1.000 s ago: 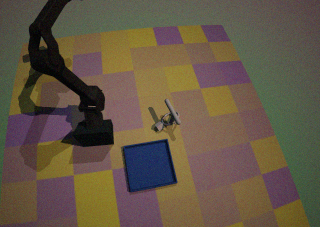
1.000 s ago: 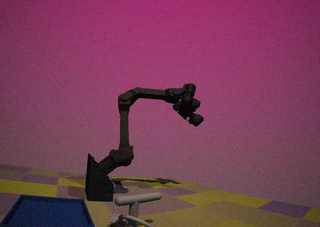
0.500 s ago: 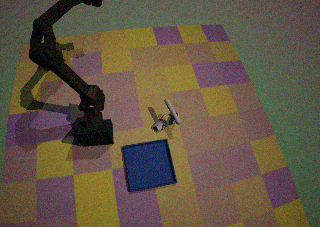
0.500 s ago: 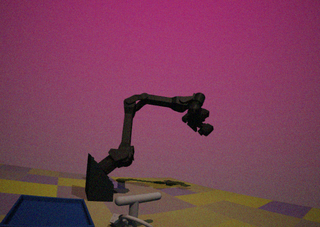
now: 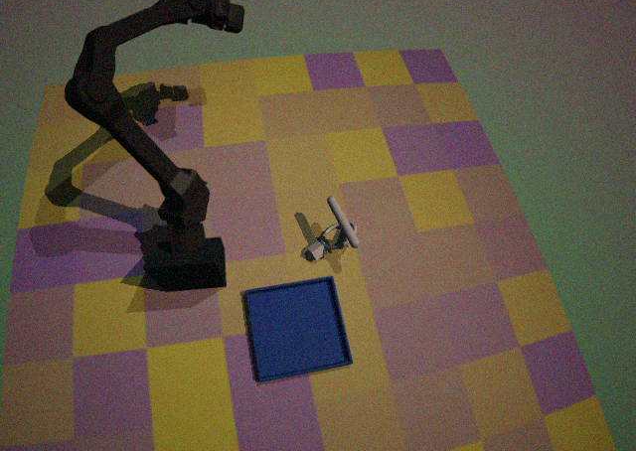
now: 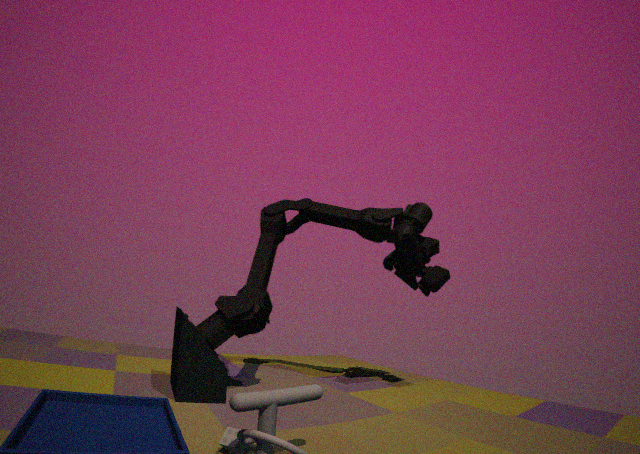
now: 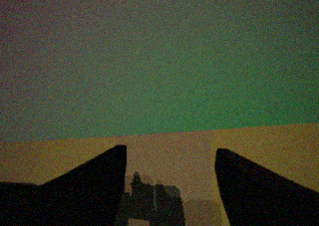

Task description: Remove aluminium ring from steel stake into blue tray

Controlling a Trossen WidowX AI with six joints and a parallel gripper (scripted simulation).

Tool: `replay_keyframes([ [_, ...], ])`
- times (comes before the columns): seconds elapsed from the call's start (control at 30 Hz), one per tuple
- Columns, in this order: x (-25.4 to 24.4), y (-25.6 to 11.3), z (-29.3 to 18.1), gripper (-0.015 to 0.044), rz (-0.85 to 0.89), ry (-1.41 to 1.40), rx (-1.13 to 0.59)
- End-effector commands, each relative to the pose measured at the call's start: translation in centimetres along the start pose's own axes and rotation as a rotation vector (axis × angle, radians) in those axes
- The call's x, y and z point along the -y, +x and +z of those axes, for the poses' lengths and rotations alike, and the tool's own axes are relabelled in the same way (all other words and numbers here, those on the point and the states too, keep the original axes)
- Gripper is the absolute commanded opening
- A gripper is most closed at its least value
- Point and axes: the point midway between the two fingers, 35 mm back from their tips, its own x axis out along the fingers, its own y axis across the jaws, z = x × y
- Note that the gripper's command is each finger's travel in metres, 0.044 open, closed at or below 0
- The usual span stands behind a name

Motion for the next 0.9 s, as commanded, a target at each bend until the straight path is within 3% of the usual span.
replay_keyframes([
  [0.0,4.1,-0.1,-1.3,0.02,-0.088,0.014,-0.016],
  [0.4,14.3,-3.3,-6.0,0.02,-0.321,0.06,-0.057],
  [0.87,23.4,-11.1,-12.9,0.02,-0.587,0.139,-0.095],
])
